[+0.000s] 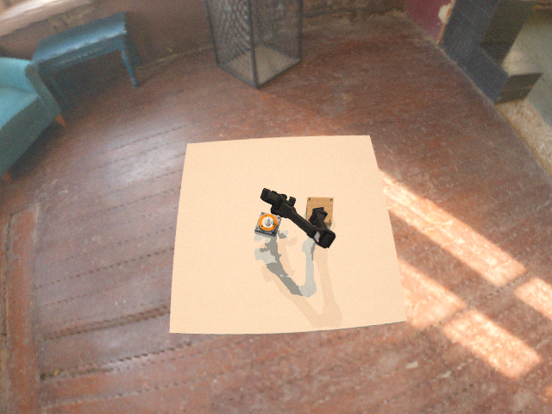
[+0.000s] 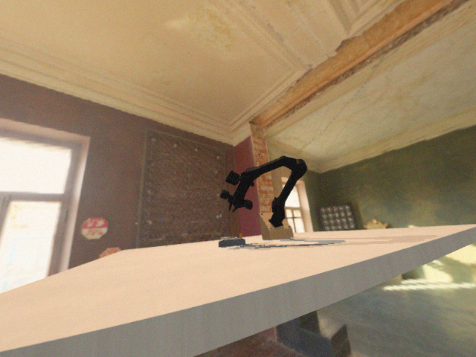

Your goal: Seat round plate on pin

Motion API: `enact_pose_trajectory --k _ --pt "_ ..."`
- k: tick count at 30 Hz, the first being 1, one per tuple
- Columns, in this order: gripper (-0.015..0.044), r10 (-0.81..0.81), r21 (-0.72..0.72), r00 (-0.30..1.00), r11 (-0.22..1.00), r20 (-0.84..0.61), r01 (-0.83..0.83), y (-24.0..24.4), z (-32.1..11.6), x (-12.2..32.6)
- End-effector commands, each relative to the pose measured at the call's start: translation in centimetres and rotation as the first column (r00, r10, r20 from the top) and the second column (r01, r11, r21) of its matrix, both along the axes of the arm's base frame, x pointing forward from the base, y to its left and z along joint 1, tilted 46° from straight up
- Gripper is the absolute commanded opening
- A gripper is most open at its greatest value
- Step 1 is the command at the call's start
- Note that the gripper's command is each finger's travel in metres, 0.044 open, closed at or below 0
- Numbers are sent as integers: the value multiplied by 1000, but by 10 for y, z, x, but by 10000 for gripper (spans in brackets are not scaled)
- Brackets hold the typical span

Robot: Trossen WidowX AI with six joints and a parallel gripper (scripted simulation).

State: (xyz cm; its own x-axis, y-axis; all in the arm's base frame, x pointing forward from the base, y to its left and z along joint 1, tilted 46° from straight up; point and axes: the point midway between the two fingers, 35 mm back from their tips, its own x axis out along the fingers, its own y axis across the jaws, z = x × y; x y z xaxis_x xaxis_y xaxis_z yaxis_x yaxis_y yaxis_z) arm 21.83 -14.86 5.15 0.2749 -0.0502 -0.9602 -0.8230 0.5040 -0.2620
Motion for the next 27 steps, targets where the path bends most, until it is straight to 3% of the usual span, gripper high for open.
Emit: enact_pose_trajectory --k 1,3,5,8,27 --pt "0 -371 470 891 758 -260 452 61 -8 9" --pt "0 -402 501 857 696 -321 514 68 -7 10" --pt "0 -457 536 735 503 -501 678 86 -5 11" --pt "0 -447 466 519 232 -728 854 107 2 15" --pt "0 -444 456 501 213 -743 864 113 -9 18"
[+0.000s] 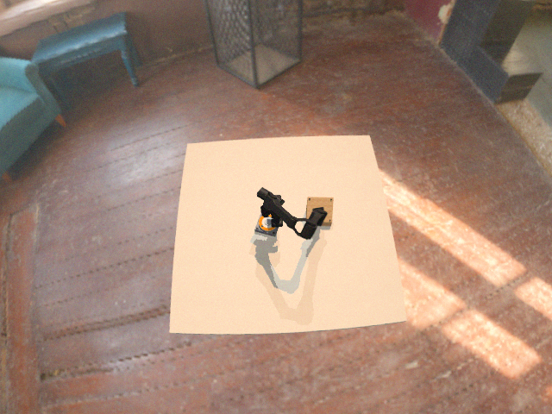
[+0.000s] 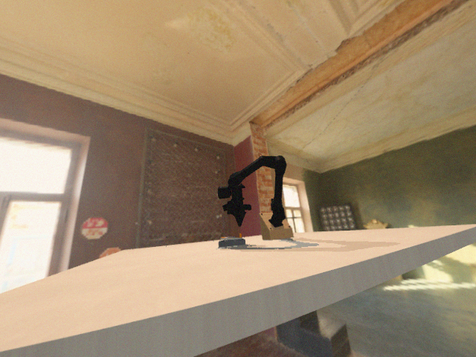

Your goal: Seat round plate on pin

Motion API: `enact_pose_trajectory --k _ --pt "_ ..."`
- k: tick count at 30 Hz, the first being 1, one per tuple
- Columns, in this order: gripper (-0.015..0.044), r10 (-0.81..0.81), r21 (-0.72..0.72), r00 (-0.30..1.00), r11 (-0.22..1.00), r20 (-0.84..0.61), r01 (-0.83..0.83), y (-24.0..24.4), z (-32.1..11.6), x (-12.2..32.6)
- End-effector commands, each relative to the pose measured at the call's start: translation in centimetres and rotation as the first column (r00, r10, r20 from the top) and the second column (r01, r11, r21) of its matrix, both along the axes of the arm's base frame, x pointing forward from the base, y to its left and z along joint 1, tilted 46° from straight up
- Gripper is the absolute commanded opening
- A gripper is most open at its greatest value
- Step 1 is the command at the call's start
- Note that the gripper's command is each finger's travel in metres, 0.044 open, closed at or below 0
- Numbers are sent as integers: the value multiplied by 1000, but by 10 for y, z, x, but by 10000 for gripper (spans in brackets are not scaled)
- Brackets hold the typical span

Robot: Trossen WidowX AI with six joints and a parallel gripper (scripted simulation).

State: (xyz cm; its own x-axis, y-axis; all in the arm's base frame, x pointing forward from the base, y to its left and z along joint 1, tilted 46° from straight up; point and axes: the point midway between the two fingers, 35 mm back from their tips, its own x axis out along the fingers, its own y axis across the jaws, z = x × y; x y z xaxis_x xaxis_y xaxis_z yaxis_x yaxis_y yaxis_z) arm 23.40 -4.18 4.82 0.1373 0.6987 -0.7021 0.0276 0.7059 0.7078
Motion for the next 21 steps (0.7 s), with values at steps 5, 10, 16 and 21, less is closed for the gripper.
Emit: enact_pose_trajectory --k 5,10,16,21 --pt "0 -5 8 1000 1000 -4 5 24 -23 6" --pt "0 -5 10 1000 1000 -4 5 33 -30 6" --pt "0 -5 10 1000 1000 -4 5 35 -27 7" --pt "0 -5 10 1000 1000 -4 5 40 -22 8"
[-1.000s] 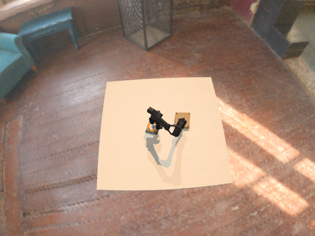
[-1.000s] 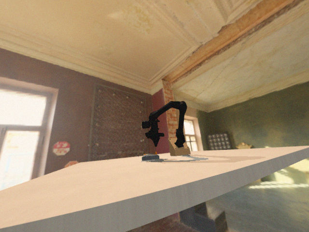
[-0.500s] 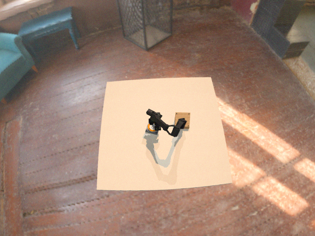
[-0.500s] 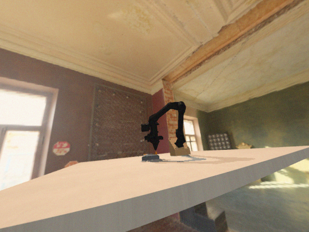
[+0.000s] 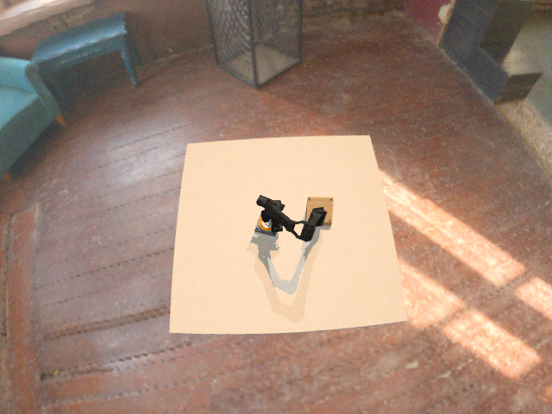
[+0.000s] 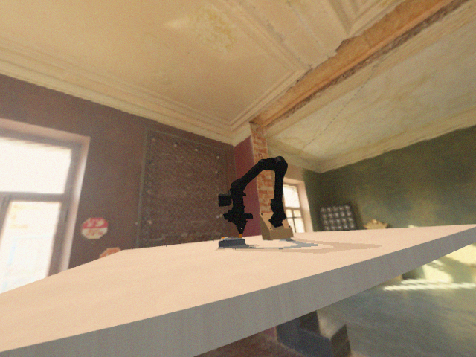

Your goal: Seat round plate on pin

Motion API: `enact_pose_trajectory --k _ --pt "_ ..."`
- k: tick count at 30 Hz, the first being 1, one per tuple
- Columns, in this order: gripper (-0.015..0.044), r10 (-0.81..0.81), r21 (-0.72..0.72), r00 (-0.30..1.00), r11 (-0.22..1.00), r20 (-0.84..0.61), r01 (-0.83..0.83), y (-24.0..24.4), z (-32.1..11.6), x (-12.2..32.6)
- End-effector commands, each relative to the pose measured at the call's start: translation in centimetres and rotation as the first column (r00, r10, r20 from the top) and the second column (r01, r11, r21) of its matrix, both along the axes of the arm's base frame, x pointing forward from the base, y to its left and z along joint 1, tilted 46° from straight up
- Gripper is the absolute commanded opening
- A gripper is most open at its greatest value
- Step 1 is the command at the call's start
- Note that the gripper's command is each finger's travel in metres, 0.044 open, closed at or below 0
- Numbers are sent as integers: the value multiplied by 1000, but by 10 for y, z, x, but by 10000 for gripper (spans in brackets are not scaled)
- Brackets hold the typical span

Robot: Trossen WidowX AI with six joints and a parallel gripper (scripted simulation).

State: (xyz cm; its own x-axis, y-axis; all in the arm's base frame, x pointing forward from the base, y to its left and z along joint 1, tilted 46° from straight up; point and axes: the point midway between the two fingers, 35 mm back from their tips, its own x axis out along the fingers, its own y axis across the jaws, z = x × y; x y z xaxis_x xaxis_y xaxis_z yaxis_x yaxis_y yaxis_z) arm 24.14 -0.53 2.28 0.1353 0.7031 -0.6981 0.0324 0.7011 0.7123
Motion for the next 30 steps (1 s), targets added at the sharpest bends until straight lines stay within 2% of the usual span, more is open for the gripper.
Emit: enact_pose_trajectory --k 1,30 --pt "0 -3 3 1000 1000 1 3 5 4 1" --pt "0 -3 5 1000 1000 2 3 23 28 25"
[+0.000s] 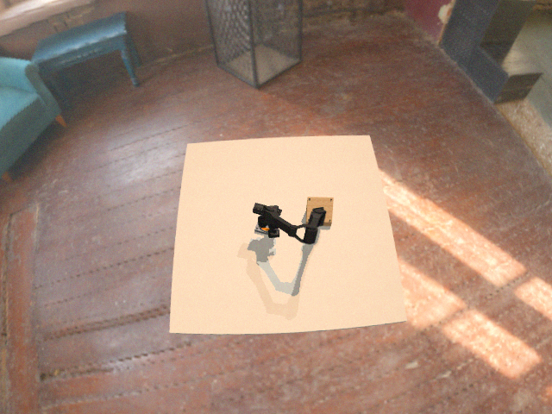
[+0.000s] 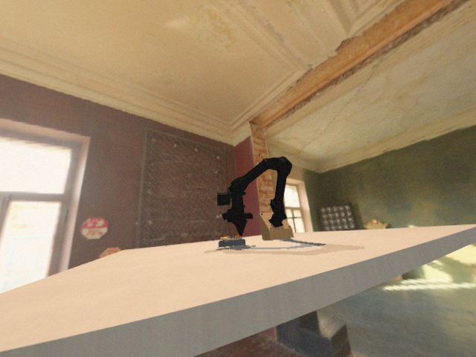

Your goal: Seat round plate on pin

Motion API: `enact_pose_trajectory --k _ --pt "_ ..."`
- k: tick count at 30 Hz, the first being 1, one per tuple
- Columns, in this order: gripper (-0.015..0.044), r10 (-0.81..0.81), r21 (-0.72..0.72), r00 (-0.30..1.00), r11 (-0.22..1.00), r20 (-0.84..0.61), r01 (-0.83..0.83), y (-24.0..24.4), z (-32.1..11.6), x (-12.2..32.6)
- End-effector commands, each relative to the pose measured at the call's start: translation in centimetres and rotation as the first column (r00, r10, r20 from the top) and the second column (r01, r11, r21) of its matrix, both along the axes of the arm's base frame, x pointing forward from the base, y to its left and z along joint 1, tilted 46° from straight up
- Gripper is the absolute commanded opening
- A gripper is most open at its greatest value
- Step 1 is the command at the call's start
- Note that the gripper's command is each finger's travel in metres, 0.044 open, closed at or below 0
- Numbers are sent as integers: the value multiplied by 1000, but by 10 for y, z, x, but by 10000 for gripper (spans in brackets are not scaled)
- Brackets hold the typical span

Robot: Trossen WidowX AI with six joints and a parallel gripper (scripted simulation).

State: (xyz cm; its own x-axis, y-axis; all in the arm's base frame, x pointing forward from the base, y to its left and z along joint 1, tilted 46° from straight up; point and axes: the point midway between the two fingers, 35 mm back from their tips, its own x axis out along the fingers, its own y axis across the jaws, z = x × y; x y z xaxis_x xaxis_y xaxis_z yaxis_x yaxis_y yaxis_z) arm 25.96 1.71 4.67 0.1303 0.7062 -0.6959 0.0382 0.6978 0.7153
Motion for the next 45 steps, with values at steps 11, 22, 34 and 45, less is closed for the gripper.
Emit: enact_pose_trajectory --k 11,22,34,45 --pt "0 -2 0 1000 1000 10 2 3 8 16" --pt "0 -2 0 1000 1000 11 2 4 12 26" --pt "0 -2 0 1000 1000 11 2 3 13 38" --pt "0 -2 0 1000 1000 12 2 -1 13 50"
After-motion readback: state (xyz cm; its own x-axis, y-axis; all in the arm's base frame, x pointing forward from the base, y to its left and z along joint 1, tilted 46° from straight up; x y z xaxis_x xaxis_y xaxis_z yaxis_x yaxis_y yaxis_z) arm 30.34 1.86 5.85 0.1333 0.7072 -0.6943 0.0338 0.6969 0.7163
